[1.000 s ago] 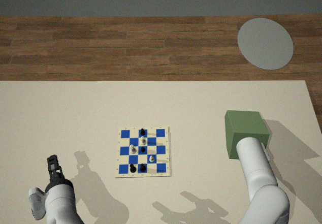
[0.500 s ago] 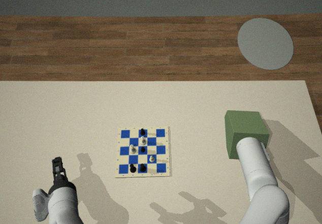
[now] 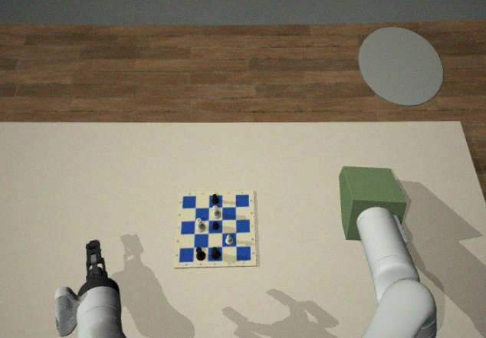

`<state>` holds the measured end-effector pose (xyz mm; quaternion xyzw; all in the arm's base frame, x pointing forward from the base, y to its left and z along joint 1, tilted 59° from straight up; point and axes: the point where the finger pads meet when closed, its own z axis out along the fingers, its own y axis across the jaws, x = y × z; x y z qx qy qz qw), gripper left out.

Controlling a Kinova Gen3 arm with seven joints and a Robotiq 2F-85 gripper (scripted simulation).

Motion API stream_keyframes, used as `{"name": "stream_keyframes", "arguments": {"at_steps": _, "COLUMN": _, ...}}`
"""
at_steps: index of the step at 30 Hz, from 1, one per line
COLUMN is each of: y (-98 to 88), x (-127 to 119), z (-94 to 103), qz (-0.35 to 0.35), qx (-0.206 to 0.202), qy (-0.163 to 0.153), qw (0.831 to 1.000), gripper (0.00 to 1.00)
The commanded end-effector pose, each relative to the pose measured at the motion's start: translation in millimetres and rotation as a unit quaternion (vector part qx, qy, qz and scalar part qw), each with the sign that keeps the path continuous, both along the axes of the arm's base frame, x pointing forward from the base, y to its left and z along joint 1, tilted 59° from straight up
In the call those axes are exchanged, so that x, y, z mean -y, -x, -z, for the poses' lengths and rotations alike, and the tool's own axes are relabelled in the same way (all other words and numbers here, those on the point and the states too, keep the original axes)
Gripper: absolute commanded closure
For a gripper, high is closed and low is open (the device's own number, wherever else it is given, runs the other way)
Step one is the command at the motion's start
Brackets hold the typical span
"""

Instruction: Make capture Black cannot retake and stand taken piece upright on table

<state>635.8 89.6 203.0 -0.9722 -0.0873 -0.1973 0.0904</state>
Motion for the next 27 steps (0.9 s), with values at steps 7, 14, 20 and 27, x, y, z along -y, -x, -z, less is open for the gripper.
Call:
{"name": "stream_keyframes", "arguments": {"at_steps": 7, "y": 5.4, "x": -6, "z": -0.4, "qz": 0.011, "qx": -0.007, "qy": -0.004, "qw": 1.000, "gripper": 0.00}}
{"name": "stream_keyframes", "arguments": {"at_steps": 14, "y": 10.7, "x": -10, "z": 0.4, "qz": 0.023, "qx": -0.016, "qy": -0.009, "qw": 1.000, "gripper": 0.00}}
{"name": "stream_keyframes", "arguments": {"at_steps": 20, "y": 10.7, "x": -10, "z": 0.4, "qz": 0.023, "qx": -0.016, "qy": -0.009, "qw": 1.000, "gripper": 0.00}}
{"name": "stream_keyframes", "arguments": {"at_steps": 27, "y": 16.1, "x": -14, "z": 1.1, "qz": 0.036, "qx": -0.024, "qy": -0.013, "qw": 0.999, "gripper": 0.00}}
